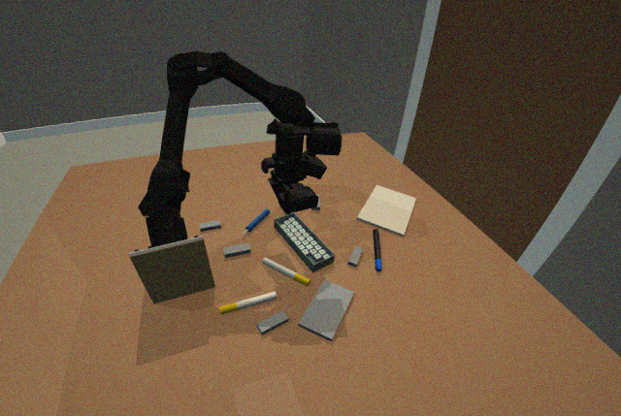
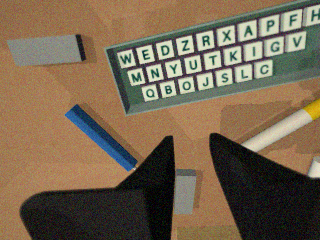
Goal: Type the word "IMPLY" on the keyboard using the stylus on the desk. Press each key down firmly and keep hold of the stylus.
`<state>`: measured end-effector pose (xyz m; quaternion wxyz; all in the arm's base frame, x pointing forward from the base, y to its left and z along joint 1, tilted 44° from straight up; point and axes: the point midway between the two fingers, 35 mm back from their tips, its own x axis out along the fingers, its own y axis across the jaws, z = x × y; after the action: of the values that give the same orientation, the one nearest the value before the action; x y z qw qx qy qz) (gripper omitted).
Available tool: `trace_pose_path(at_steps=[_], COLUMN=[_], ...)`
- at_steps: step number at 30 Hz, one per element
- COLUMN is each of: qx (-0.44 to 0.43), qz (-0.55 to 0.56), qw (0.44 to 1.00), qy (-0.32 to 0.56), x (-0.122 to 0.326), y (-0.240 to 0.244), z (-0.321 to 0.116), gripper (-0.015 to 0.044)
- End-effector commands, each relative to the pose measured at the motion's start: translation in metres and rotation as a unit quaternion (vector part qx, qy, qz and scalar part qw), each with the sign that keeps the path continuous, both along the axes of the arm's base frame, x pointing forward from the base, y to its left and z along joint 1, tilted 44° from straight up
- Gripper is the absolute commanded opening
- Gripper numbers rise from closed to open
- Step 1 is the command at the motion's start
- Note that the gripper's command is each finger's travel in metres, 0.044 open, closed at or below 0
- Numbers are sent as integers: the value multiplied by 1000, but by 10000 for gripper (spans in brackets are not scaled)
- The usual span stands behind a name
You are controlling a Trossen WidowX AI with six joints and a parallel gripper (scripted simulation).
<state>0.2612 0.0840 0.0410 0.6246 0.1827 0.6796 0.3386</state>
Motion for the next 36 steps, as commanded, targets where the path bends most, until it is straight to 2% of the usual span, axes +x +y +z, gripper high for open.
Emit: trace_pose_path(at_steps=[1,7,13,23,36], qx=[-41,-131,-224,-302,-358], qz=[-82,-249,-407,-542,-697], qw=[990,916,780,613,351], qy=[105,287,418,488,512], x=[-5,-17,-30,-45,-63], y=[11,29,44,58,72], z=[4,11,18,26,35], gripper=[150,150,150,150,150])
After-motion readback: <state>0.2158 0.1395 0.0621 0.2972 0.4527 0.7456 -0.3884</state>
